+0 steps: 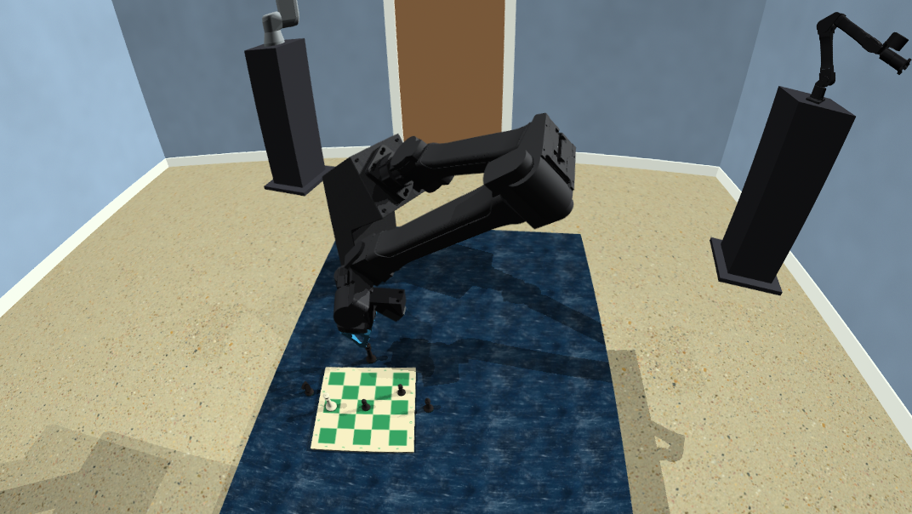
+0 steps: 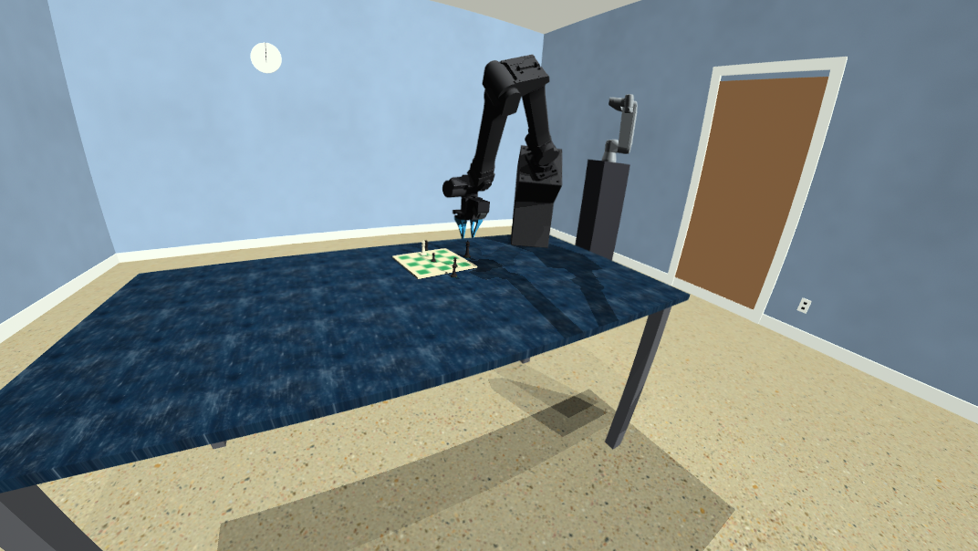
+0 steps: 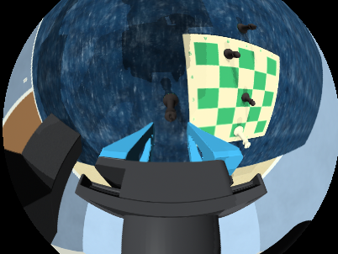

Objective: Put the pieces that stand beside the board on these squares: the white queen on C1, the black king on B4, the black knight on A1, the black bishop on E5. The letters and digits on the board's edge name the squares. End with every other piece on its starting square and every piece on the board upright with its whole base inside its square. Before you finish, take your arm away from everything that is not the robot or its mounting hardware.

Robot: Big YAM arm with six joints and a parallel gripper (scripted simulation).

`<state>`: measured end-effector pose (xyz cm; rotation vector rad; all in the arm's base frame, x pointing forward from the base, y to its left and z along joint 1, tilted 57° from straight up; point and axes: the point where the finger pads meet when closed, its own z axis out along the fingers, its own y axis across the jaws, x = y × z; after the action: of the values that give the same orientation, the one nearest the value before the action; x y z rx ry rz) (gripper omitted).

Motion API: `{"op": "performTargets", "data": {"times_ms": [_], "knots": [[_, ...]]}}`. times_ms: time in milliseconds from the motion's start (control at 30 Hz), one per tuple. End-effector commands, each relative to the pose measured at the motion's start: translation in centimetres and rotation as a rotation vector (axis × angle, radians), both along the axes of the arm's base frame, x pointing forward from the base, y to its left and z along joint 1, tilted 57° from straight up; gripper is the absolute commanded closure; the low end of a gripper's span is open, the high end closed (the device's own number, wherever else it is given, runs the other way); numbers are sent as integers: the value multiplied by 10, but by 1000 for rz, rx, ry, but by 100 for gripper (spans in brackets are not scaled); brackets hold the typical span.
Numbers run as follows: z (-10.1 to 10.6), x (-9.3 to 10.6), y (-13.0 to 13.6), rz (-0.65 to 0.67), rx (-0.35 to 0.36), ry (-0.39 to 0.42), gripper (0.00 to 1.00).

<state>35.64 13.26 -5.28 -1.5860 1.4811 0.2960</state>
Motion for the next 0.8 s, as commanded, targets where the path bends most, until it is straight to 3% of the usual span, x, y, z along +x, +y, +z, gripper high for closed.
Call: {"op": "performTargets", "data": {"times_ms": [0,767], "knots": [[-2,3,-6,-7,-3,-2,60],[-3,3,-8,-11,-3,-3,60]]}}
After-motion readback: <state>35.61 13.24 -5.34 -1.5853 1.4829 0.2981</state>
